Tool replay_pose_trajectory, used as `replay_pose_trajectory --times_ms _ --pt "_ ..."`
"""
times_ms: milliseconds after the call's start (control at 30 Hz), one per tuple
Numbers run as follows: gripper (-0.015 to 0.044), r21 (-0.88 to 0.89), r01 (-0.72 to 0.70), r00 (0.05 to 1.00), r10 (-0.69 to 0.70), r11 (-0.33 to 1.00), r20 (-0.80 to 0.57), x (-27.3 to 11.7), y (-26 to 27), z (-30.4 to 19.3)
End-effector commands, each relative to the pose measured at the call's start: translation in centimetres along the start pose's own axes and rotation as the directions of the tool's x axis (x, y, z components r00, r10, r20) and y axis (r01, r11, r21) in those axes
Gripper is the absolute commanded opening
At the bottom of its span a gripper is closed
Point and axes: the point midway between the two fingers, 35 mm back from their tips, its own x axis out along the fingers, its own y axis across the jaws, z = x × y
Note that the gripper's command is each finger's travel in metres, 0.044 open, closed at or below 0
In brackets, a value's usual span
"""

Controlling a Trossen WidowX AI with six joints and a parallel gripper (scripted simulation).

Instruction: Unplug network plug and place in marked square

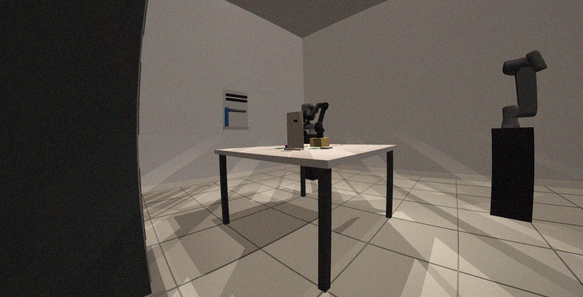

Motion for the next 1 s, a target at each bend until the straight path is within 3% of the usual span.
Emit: replay_pose_trajectory --times_ms 0,300,967 --pt "0.0 0.031 0.123 0.989 -0.125 0.992 0.078 0.5 -2.5 1.5" --pt "0.0 0.097 0.36 0.903 -0.373 0.928 0.214 0.3 -7.7 4.0" --pt "0.0 0.099 0.365 0.9 -0.378 0.926 0.216 1.1 -8.7 4.3"
